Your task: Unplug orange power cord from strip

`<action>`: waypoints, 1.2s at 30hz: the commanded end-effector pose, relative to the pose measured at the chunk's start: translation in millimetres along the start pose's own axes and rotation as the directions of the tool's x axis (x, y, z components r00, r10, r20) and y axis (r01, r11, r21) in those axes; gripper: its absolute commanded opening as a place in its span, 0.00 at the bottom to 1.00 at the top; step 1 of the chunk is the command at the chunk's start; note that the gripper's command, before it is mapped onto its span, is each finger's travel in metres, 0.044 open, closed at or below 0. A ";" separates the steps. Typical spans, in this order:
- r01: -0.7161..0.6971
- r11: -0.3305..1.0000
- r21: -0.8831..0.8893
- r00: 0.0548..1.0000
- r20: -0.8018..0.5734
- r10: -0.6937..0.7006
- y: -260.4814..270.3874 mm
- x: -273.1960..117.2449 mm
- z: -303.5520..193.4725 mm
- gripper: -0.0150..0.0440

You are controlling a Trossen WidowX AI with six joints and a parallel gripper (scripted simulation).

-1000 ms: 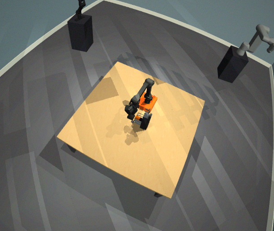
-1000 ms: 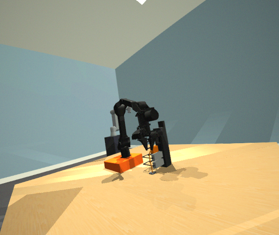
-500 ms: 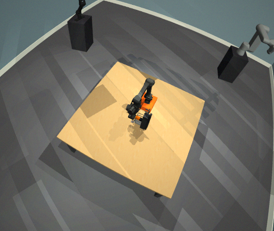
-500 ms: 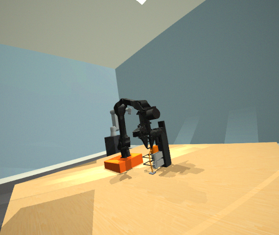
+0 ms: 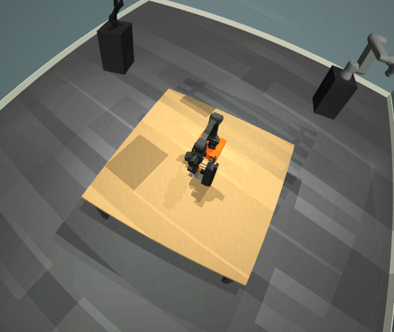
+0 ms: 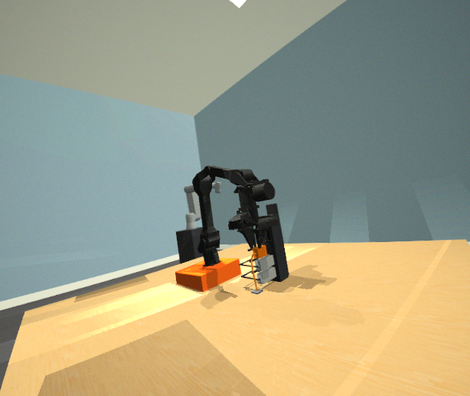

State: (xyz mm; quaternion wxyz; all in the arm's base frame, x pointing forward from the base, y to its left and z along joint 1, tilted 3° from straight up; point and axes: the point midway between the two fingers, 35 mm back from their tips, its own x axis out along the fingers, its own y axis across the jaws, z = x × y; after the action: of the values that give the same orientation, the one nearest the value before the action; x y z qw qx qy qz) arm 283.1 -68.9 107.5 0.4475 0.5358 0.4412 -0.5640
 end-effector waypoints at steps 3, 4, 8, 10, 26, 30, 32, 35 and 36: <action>0.000 1.000 0.001 1.000 0.000 0.000 -1.1 -0.1 -8.6 0.53; 0.001 1.000 0.001 1.000 0.000 -0.001 -1.1 -0.1 -8.9 0.53; 0.000 1.000 0.001 1.000 0.000 0.000 -1.1 2.2 -8.9 0.53; 0.000 1.000 0.001 1.000 0.000 0.000 -1.1 4.6 -8.9 0.53; 0.000 1.000 -0.002 1.000 0.001 0.000 -1.0 9.6 -8.6 0.29; 0.000 1.000 -0.002 1.000 0.001 0.000 -1.0 9.6 -8.4 0.25; 0.000 1.000 -0.002 1.000 0.001 0.000 -0.8 9.6 -7.1 0.25; 0.000 1.000 -0.002 1.000 0.001 0.000 -0.3 9.6 -3.2 0.25; 0.000 1.000 -0.002 1.000 0.001 0.000 -0.2 9.5 -1.6 0.25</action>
State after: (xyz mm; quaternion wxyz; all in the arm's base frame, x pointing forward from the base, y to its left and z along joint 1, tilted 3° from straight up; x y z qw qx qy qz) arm 283.8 -60.8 97.4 0.4475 0.5363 0.4435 -0.5617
